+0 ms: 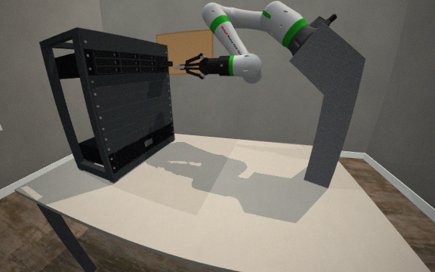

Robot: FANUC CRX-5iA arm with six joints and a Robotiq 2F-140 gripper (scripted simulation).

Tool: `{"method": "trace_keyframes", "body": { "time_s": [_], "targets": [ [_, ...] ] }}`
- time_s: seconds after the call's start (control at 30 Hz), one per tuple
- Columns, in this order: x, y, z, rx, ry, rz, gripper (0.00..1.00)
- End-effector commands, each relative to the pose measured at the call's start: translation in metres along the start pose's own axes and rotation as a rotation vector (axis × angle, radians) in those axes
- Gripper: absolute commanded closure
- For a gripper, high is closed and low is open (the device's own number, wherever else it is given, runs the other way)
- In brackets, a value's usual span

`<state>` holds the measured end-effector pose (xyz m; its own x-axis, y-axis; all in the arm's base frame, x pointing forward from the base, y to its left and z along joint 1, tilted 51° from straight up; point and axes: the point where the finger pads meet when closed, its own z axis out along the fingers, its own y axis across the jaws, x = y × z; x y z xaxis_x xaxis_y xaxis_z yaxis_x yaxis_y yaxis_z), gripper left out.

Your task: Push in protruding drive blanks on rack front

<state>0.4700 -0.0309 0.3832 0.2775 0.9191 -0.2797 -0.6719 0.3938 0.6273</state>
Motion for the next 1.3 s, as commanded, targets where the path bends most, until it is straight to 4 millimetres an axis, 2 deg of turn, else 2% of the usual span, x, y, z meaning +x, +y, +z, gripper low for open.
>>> {"method": "trace_keyframes", "body": {
  "time_s": [0.0, 0.07, 0.3, 0.47, 0.53, 1.27],
  "targets": [
    [0.0, 0.018, -0.001, -0.001, 0.0, 0.0, 0.9],
    [0.0, 0.023, -0.001, -0.001, 0.0, 0.0, 0.9],
    [0.0, 0.024, 0.006, -0.001, 0.0, 0.0, 0.9],
    [0.0, 0.024, 0.034, -0.001, 0.0, 0.0, 0.9],
    [0.0, 0.024, 0.038, -0.001, 0.0, 0.0, 0.9],
    [0.0, 0.024, 0.038, -0.001, 0.0, 0.0, 0.9]
  ]
}}
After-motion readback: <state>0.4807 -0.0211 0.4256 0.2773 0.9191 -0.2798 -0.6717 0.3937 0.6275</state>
